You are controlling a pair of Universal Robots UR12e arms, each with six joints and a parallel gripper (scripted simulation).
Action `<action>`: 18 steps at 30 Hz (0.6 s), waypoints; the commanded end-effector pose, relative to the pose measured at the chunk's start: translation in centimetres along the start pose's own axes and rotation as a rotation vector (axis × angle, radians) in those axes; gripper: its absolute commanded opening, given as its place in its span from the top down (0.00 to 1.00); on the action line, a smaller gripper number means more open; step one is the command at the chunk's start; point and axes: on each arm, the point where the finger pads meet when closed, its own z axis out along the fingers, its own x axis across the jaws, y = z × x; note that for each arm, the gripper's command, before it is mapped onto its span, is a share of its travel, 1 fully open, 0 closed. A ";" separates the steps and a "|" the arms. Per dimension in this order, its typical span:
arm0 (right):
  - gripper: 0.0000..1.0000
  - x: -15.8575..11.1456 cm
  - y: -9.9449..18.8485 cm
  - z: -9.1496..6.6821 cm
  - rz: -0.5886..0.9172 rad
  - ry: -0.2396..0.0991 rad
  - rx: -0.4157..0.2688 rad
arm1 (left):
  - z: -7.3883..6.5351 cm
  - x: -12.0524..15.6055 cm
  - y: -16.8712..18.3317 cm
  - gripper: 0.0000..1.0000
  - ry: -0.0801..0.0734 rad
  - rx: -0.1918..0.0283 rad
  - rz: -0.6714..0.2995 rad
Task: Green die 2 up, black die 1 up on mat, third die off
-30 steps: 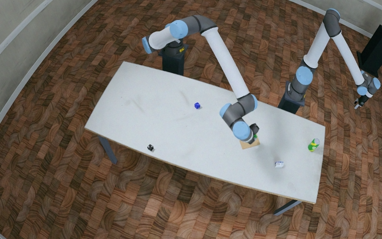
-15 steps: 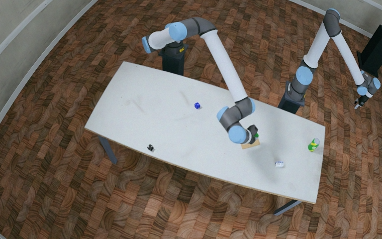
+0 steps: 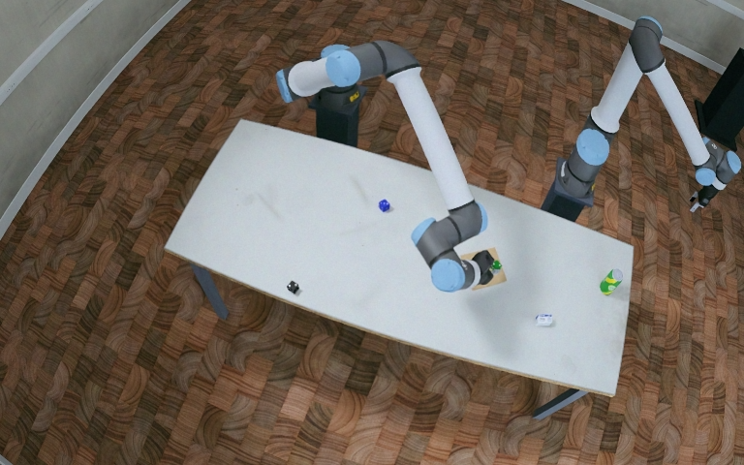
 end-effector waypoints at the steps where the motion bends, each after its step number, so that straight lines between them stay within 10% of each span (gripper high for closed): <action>1: 0.43 0.3 -0.8 -0.5 -0.010 0.006 0.002 | 0.2 0.2 -0.1 0.00 0.001 0.002 -0.002; 18: 0.43 0.4 -0.5 -0.2 -0.010 0.006 0.002 | 0.2 0.2 -0.1 0.00 0.001 0.002 -0.002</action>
